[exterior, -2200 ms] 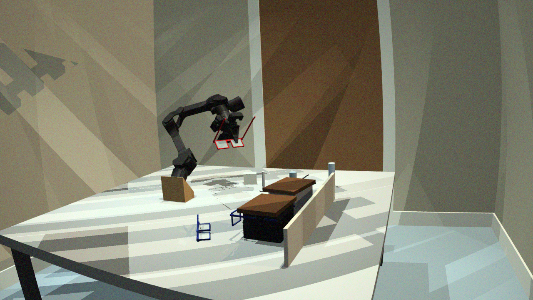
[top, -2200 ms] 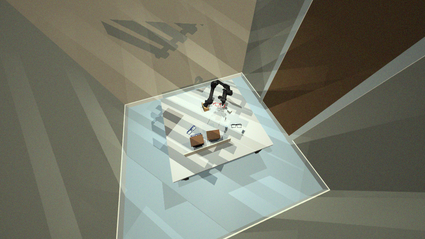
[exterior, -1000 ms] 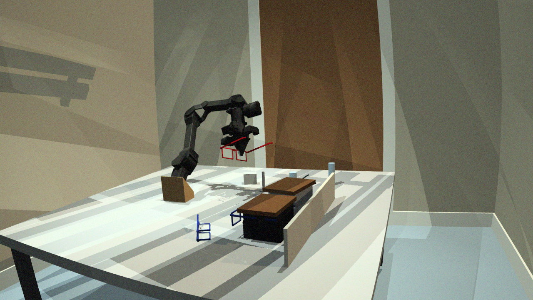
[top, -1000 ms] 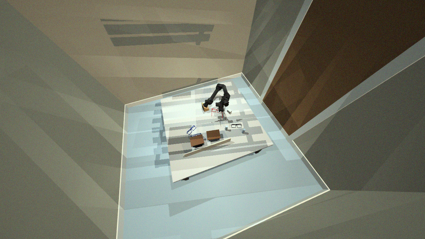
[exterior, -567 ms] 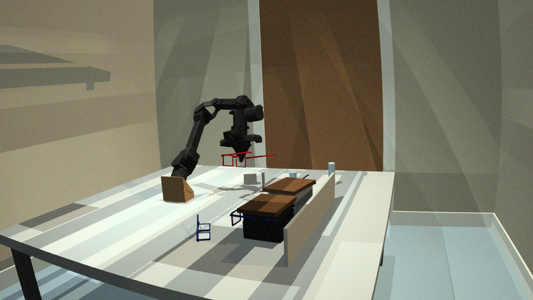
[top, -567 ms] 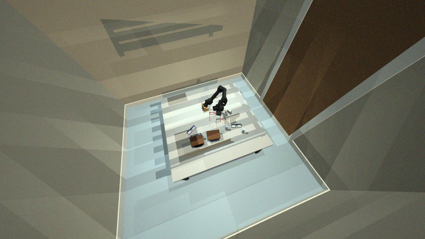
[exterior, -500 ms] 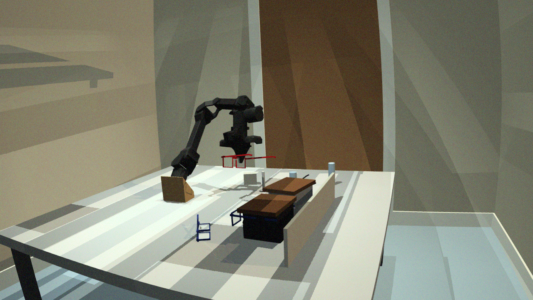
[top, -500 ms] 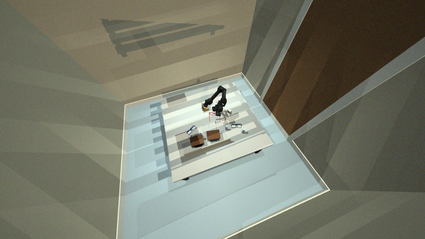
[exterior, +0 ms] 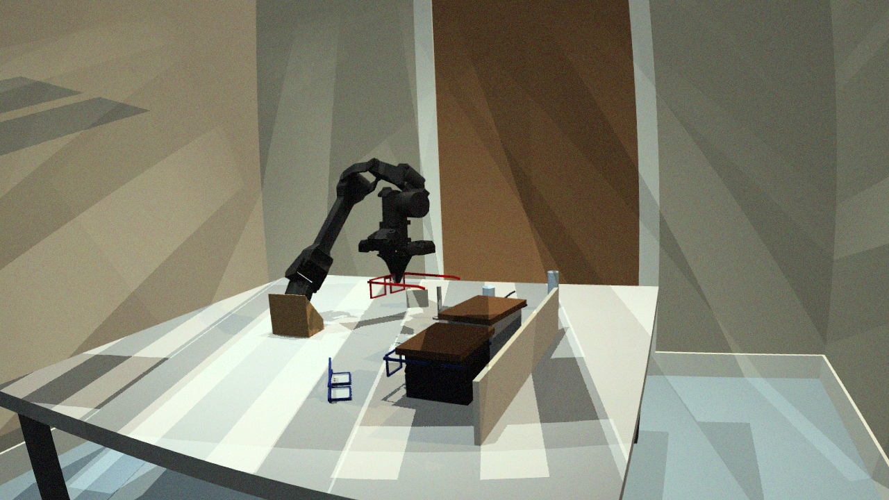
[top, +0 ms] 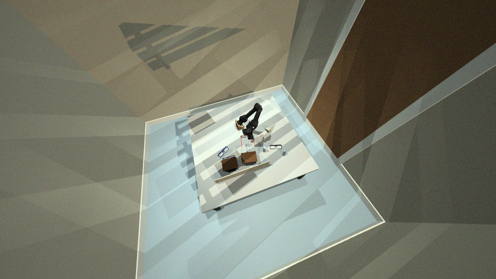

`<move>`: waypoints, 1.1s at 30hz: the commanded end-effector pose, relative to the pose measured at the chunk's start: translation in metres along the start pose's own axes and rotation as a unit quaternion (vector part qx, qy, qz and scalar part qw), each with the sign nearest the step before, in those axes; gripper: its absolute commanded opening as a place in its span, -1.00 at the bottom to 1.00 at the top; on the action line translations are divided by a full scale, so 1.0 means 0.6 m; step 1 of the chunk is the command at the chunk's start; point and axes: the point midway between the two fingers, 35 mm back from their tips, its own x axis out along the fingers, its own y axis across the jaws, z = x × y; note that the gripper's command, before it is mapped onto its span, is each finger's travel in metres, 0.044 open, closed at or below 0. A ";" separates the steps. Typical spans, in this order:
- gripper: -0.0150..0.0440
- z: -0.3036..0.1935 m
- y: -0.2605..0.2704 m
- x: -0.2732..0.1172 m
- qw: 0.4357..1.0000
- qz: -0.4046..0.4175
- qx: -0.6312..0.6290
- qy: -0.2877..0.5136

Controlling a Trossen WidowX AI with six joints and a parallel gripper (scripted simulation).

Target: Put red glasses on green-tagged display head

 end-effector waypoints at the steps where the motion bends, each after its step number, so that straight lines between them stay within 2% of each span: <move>1: -0.49 0.018 0.006 0.008 1.000 -0.007 -0.006 0.025; 33: -0.49 0.016 0.005 0.066 1.000 -0.007 -0.007 0.029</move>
